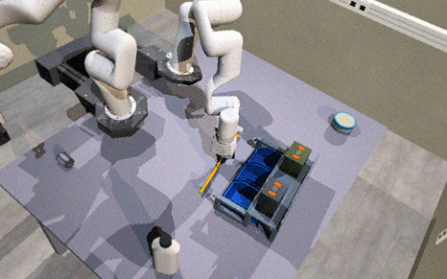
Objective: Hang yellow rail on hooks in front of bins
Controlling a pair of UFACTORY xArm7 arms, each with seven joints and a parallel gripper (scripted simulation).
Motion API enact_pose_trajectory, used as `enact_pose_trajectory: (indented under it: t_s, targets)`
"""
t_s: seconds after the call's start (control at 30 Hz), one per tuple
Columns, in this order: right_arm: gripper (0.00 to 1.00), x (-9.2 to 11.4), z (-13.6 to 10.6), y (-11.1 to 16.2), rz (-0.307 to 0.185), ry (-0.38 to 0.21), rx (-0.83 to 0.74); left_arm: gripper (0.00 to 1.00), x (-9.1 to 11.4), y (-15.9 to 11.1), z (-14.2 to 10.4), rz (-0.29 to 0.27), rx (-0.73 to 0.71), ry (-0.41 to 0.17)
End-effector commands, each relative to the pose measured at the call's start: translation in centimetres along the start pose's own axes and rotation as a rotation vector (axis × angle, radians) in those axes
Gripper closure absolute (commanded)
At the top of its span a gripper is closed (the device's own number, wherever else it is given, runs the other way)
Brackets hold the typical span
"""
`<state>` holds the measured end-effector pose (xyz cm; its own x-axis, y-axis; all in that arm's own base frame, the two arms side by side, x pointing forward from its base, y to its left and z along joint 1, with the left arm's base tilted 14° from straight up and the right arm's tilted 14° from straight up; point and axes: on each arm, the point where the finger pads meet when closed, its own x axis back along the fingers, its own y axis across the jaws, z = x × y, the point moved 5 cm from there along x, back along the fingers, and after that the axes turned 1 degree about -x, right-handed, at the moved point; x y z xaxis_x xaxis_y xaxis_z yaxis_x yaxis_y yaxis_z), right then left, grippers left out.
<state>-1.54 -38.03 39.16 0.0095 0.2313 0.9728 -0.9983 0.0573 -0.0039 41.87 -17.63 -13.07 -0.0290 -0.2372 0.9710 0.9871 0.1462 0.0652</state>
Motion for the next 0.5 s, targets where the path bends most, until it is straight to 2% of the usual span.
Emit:
enact_pose_trajectory:
  t_s: [0.0, 0.17, 0.23, 0.47]
  targets:
    - [0.0, 0.2, 0.1, 0.0, 0.0, 0.004, 0.0, 1.0, 1.1, 0.1, -0.1, -0.004, 0.0, -0.004]
    - [0.0, 0.2, 0.1, 0.0, 0.0, 0.004, 0.0, 1.0, 2.5, 0.1, -0.1, -0.004, 0.0, -0.004]
    - [0.0, 0.2, 0.1, 0.0, 0.0, 0.004, 0.0, 1.0, 2.5, 0.1, -0.1, -0.004, 0.0, -0.004]
    - [0.0, 0.2, 0.1, 0.0, 0.0, 0.004, 0.0, 1.0, 4.9, 0.1, -0.1, -0.004, 0.0, -0.004]
